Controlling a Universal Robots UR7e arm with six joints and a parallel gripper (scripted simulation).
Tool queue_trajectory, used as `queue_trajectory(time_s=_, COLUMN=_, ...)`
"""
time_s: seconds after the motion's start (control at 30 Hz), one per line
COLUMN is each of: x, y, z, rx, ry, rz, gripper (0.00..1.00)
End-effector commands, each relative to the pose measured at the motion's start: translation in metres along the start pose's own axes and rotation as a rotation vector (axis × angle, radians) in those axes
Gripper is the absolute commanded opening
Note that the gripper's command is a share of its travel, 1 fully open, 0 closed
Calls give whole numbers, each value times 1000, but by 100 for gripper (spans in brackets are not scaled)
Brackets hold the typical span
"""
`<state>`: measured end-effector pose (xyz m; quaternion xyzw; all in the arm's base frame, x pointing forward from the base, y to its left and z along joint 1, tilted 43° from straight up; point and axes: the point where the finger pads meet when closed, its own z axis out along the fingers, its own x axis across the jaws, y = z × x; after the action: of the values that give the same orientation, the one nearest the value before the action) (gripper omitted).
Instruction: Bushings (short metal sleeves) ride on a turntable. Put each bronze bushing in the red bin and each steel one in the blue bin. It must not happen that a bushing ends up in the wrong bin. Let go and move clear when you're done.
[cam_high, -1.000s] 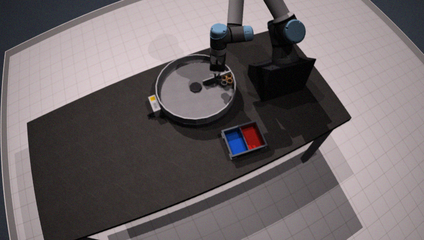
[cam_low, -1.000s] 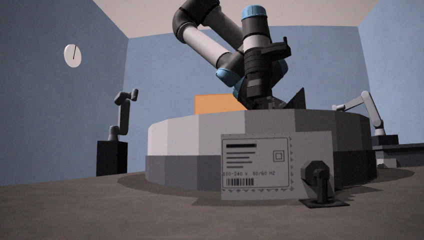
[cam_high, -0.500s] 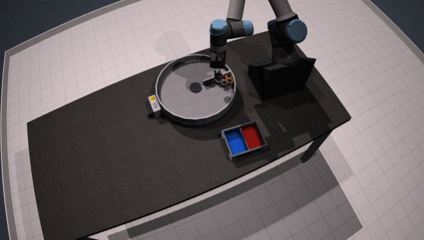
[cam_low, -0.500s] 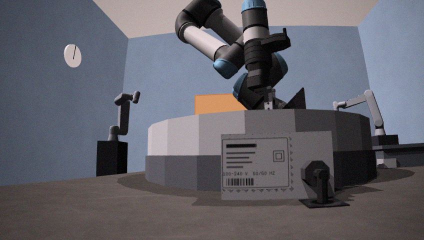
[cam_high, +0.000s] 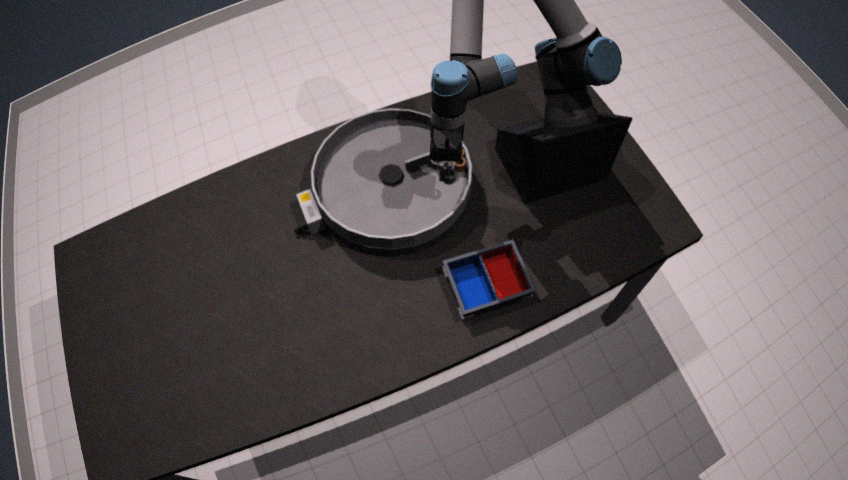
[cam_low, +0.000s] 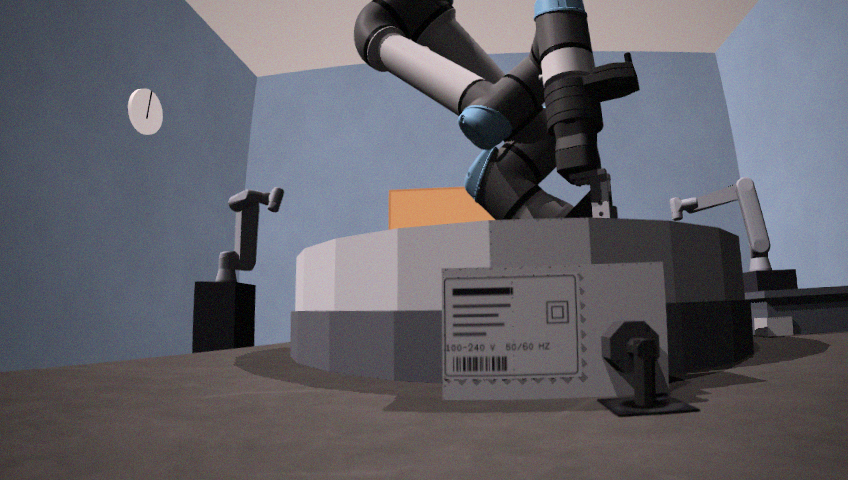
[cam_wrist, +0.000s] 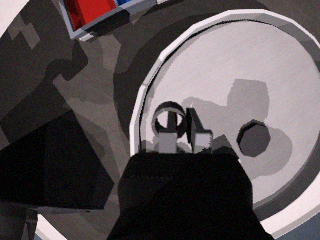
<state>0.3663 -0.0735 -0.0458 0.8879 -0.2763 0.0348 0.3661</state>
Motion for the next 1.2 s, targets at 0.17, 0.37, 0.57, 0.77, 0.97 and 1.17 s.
queue_trajectory(time_s=0.17, x=-15, y=-46, z=0, rx=-2, ry=-1, rz=-21, gripper=0)
queue_trajectory(time_s=0.37, x=-31, y=-90, z=0, rx=-3, ry=-1, rz=-44, gripper=0)
queue_trajectory(time_s=0.57, x=-43, y=-123, z=0, rx=-3, ry=-1, rz=-62, gripper=0)
queue_trajectory(time_s=0.77, x=-51, y=-146, z=0, rx=-3, ry=-1, rz=-74, gripper=0)
queue_trajectory(time_s=0.97, x=-63, y=-179, z=0, rx=-3, ry=-1, rz=-91, gripper=0)
queue_trajectory(time_s=1.17, x=-71, y=-201, z=0, rx=-3, ry=-2, rz=-103, gripper=0)
